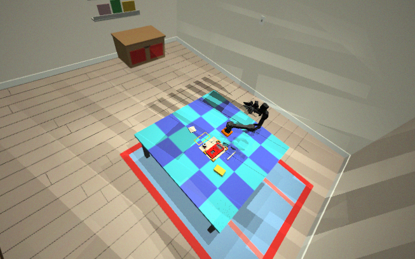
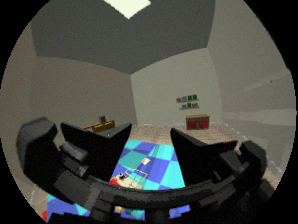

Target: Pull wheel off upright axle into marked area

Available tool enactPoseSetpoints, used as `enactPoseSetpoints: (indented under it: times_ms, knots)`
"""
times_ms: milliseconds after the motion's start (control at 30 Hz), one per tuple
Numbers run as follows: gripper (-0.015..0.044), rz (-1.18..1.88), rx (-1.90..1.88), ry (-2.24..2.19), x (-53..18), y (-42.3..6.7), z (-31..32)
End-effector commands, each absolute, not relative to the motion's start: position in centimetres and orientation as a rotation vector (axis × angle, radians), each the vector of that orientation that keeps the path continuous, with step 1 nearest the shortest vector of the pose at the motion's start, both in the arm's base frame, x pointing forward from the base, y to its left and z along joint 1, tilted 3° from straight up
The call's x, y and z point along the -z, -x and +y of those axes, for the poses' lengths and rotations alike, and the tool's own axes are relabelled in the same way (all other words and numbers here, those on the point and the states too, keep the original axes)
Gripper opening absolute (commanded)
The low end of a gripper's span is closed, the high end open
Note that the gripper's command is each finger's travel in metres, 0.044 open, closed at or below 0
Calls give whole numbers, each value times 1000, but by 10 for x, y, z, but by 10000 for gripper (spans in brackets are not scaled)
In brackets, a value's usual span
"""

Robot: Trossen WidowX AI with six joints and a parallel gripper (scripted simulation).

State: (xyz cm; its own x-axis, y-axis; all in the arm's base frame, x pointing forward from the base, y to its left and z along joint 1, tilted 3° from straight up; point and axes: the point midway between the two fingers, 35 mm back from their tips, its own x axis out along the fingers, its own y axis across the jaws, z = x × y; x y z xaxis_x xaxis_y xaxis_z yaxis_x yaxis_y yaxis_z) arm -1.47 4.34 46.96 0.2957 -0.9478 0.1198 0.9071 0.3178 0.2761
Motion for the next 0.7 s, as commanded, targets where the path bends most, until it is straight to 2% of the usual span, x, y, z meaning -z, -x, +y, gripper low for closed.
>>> enactPoseSetpoints:
  times_ms: [0, 367, 667]
  knots:
    - [300, -152, 1189, -216, -472, 0, 2]
    - [300, 195, 1028, -318, -456, -61, -97]
    - [300, 481, 866, -345, -416, -129, -150]
